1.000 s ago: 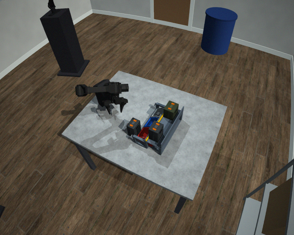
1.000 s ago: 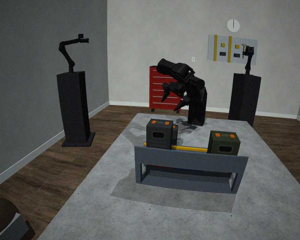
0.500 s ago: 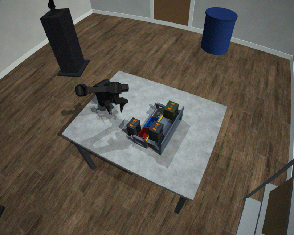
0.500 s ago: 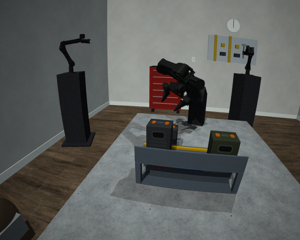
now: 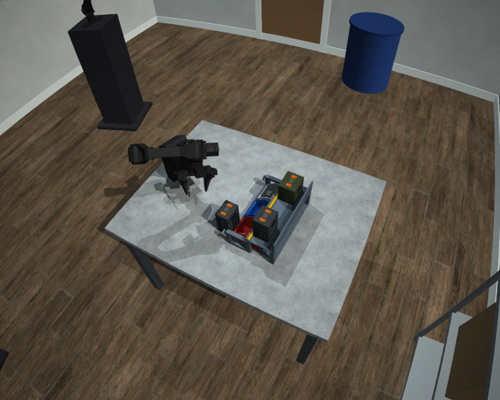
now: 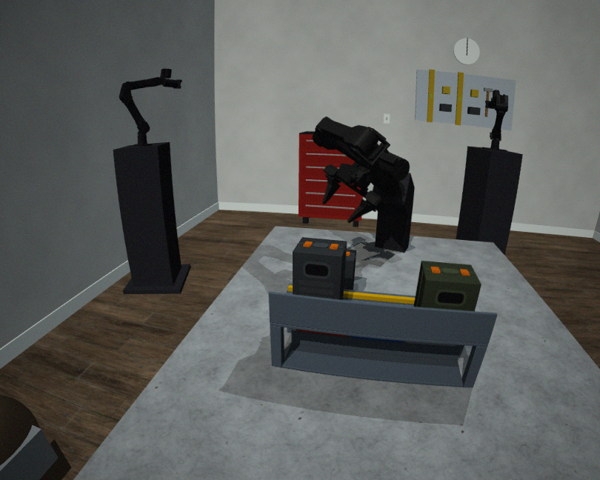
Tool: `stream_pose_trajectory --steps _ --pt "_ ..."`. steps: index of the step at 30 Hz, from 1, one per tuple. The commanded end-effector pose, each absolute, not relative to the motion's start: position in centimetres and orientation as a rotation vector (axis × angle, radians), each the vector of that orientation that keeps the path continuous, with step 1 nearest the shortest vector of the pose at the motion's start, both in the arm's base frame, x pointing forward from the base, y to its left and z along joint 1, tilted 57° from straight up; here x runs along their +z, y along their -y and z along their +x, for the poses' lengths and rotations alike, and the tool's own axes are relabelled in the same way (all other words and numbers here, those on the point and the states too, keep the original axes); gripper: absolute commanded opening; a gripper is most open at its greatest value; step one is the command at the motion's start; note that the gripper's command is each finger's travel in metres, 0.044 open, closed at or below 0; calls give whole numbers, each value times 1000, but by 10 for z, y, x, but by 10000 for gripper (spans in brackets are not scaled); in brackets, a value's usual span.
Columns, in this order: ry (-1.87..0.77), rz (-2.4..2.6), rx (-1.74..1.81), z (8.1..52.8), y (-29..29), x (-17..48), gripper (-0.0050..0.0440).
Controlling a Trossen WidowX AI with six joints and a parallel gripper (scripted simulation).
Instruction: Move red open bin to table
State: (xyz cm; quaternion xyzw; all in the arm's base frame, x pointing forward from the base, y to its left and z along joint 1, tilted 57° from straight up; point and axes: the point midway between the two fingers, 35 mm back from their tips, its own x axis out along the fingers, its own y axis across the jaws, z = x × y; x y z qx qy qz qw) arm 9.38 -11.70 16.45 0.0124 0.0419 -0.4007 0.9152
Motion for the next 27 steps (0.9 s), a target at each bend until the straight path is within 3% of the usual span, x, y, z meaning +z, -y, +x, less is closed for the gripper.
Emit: stream_pose_trajectory --steps 1,7,8,12,24,25,27 --pt "-54 26 -567 119 151 164 440" --pt "-54 26 -567 119 151 164 440" --pt "-79 27 -773 99 124 166 440" --pt "-58 19 -567 119 151 164 440" --pt "-58 19 -567 119 151 164 440" --pt "-83 21 -773 99 124 166 440" --pt "-72 18 -669 109 137 165 440"
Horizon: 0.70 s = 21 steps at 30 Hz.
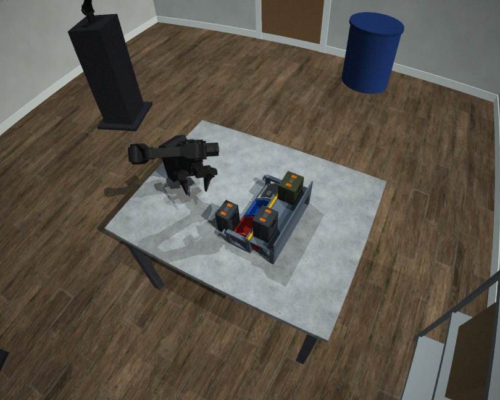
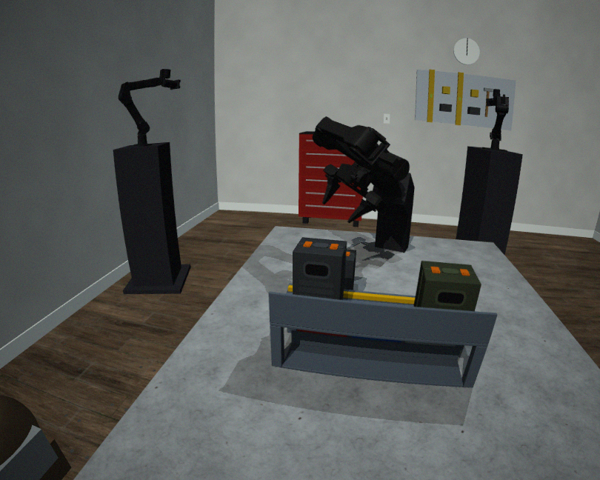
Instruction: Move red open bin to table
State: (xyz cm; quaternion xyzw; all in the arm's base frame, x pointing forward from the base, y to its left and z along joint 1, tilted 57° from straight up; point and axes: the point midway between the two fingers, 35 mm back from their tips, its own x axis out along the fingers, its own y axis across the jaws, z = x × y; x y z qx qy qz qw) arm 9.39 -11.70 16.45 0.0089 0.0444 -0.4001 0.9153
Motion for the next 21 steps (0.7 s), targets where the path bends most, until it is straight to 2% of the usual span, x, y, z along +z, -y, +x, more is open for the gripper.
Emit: stream_pose_trajectory --steps 1,14,15,21 --pt "-66 16 -618 114 144 164 440" --pt "-61 15 -566 119 151 164 440" --pt "-86 17 -772 99 124 166 440" --pt "-63 12 -565 119 151 164 440"
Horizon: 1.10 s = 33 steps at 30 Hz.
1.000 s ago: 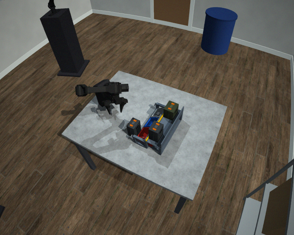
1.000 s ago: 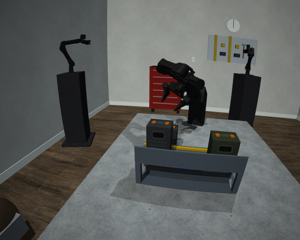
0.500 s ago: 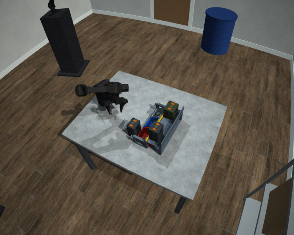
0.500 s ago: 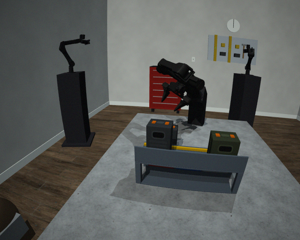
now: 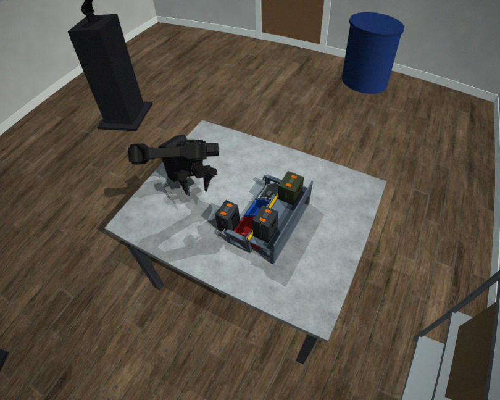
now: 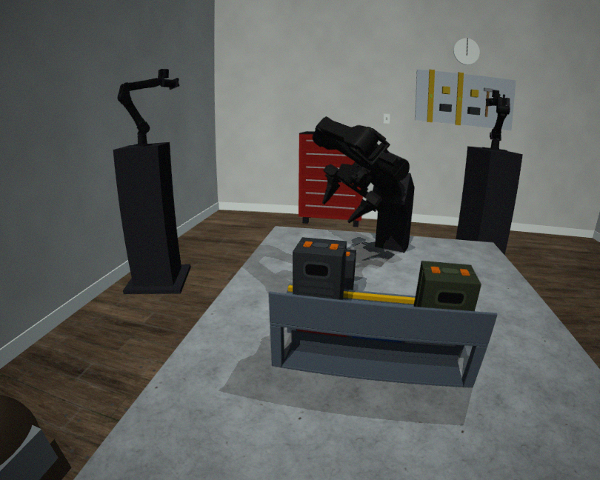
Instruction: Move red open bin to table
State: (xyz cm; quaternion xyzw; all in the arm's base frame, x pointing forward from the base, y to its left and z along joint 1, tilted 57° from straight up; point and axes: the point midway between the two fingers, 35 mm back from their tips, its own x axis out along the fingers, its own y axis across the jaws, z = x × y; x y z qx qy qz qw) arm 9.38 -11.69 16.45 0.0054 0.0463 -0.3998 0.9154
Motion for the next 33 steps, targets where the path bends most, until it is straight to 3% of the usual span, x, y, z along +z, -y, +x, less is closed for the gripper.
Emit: stream_pose_trajectory --steps 1,10,11,15,27,28,33 --pt "-63 12 -565 119 151 164 440" --pt "-63 12 -565 119 151 164 440" --pt "-88 13 -772 99 124 166 440" --pt "-64 9 -565 119 151 164 440" --pt "-64 9 -565 119 151 164 440" --pt "-102 65 -823 97 122 166 440" --pt "-130 277 -818 113 144 164 440"
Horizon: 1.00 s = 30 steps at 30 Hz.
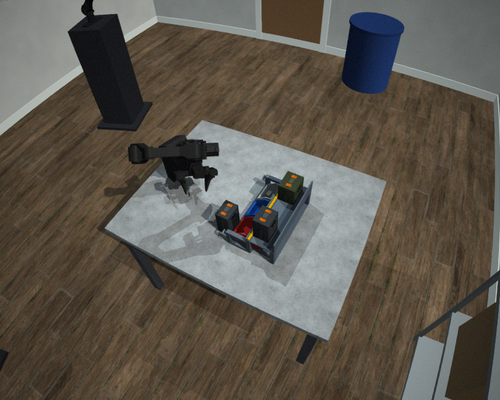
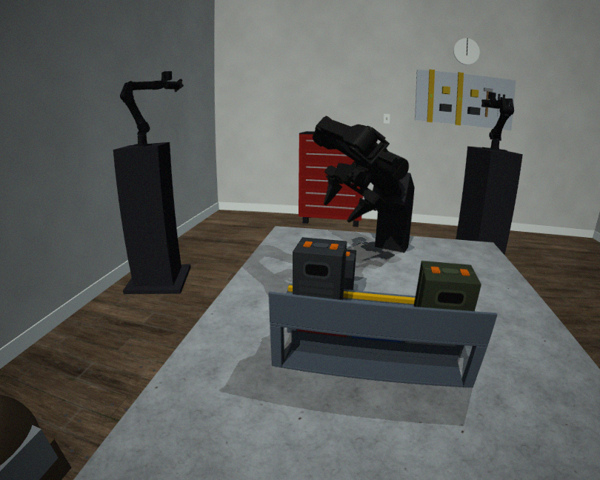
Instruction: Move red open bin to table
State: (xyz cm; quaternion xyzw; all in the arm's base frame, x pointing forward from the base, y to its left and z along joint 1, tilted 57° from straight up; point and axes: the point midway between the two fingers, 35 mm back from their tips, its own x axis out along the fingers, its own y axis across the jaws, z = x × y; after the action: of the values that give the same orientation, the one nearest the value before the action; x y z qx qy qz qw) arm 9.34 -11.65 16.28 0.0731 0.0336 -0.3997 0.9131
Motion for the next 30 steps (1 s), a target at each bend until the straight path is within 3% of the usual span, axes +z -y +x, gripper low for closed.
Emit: stream_pose_trajectory --steps 1,11,12,16,28,29,30 --pt "-130 277 -818 113 144 164 440" --pt "-130 277 -818 113 144 164 440" --pt "-64 283 -823 98 124 165 440" --pt "-102 494 -811 119 151 164 440" --pt "-102 494 -811 119 151 164 440" --pt "2 481 -822 97 123 166 440" --pt "-13 532 -818 103 130 165 440"
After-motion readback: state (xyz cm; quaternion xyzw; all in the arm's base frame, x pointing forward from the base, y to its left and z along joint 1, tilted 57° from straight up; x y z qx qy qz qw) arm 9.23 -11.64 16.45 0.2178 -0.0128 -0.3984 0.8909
